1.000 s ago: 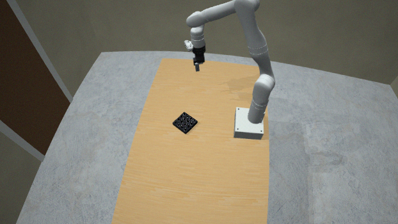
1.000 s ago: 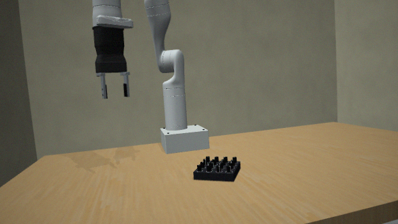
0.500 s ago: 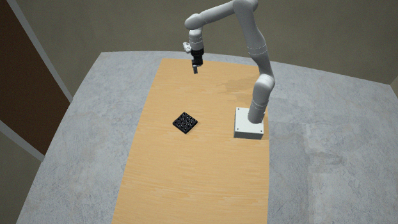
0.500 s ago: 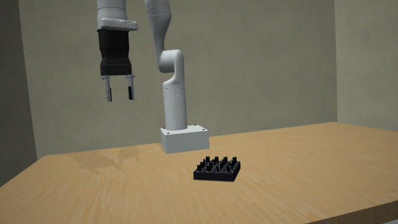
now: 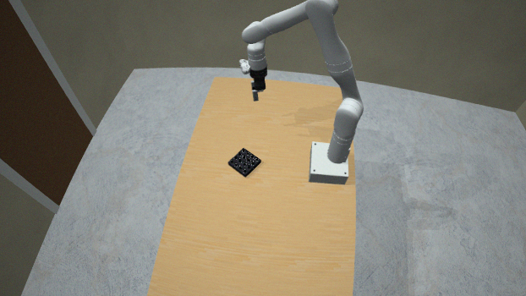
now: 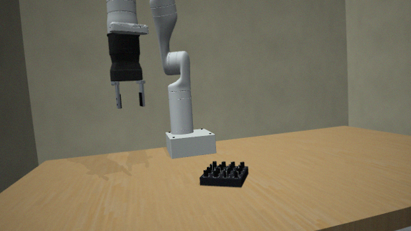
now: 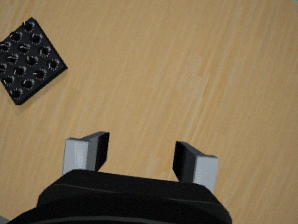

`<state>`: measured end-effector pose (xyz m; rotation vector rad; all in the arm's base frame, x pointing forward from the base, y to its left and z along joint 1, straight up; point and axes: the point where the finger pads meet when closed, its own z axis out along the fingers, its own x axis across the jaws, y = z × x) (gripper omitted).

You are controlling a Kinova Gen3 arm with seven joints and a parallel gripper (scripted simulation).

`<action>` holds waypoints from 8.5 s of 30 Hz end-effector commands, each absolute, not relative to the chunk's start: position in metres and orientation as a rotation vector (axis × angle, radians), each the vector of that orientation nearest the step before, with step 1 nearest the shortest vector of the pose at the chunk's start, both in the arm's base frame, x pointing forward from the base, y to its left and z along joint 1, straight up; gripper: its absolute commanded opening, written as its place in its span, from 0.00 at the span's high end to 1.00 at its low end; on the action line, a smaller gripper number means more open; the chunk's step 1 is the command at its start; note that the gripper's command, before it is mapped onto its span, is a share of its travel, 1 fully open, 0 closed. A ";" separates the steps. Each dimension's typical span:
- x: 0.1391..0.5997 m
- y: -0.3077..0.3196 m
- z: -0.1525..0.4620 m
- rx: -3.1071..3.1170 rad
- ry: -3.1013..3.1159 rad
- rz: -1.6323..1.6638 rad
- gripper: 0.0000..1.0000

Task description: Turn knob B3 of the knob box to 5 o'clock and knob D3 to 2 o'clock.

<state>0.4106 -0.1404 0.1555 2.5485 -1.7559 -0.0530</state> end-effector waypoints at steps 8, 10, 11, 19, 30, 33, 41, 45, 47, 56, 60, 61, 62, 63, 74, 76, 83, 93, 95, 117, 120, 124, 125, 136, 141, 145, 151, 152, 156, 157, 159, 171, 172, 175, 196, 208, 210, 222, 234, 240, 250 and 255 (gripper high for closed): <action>0.417 -0.126 0.147 2.514 -1.810 -0.048 0.00; 0.417 -0.126 0.147 2.514 -1.810 -0.048 0.00; 0.417 -0.126 0.147 2.514 -1.810 -0.048 0.00; 0.419 -0.120 0.143 2.495 -1.840 -0.046 0.00; 0.424 -0.107 0.135 2.455 -1.898 -0.042 0.00; 0.424 -0.107 0.135 2.455 -1.898 -0.042 0.00; 0.428 -0.094 0.128 2.413 -1.956 -0.038 0.00; 0.428 -0.094 0.128 2.413 -1.956 -0.038 0.00; 0.429 -0.088 0.124 2.392 -1.984 -0.037 0.00; 0.431 -0.082 0.120 2.371 -2.012 -0.036 0.00; 0.432 -0.075 0.116 2.349 -2.040 -0.034 0.00; 0.432 -0.075 0.116 2.349 -2.040 -0.034 0.00; 0.432 -0.075 0.116 2.349 -2.040 -0.034 0.00; 0.432 -0.075 0.116 2.349 -2.040 -0.034 0.00; 0.433 -0.069 0.113 2.327 -2.067 -0.033 0.00; 0.434 -0.063 0.109 2.305 -2.094 -0.032 0.00; 0.435 -0.057 0.105 2.282 -2.121 -0.031 0.00; 0.435 -0.051 0.102 2.260 -2.147 -0.030 0.00; 0.436 -0.045 0.098 2.237 -2.172 -0.029 0.00; 0.436 -0.028 0.088 2.168 -2.246 -0.027 0.00; 0.436 -0.028 0.088 2.168 -2.246 -0.027 0.00; 0.436 -0.022 0.085 2.145 -2.270 -0.026 0.00; 0.436 -0.022 0.085 2.145 -2.270 -0.026 0.00; 0.436 -0.017 0.082 2.122 -2.293 -0.026 0.00; 0.435 -0.011 0.079 2.099 -2.316 -0.025 0.00; 0.435 -0.006 0.076 2.076 -2.337 -0.024 0.00; 0.434 -0.001 0.073 2.053 -2.359 -0.024 0.00; 0.434 -0.001 0.073 2.053 -2.359 -0.024 0.00; 0.434 0.004 0.070 2.031 -2.380 -0.023 0.00; 0.434 0.004 0.070 2.031 -2.380 -0.023 0.00; 0.434 0.004 0.070 2.031 -2.380 -0.023 0.00; 0.432 0.014 0.064 1.986 -2.420 -0.022 0.00; 0.432 0.014 0.064 1.986 -2.420 -0.022 0.00; 0.432 0.014 0.064 1.986 -2.420 -0.022 0.00; 0.428 0.031 0.054 1.899 -2.492 -0.021 0.00; 0.427 0.035 0.051 1.878 -2.509 -0.020 0.00; 0.427 0.035 0.051 1.878 -2.509 -0.020 0.00; 0.424 0.043 0.047 1.837 -2.540 -0.019 0.00; 0.422 0.050 0.042 1.798 -2.570 -0.018 0.00; 0.420 0.054 0.040 1.779 -2.583 -0.018 0.00; 0.418 0.060 0.036 1.743 -2.609 -0.017 0.00; 0.418 0.060 0.036 1.743 -2.609 -0.017 0.00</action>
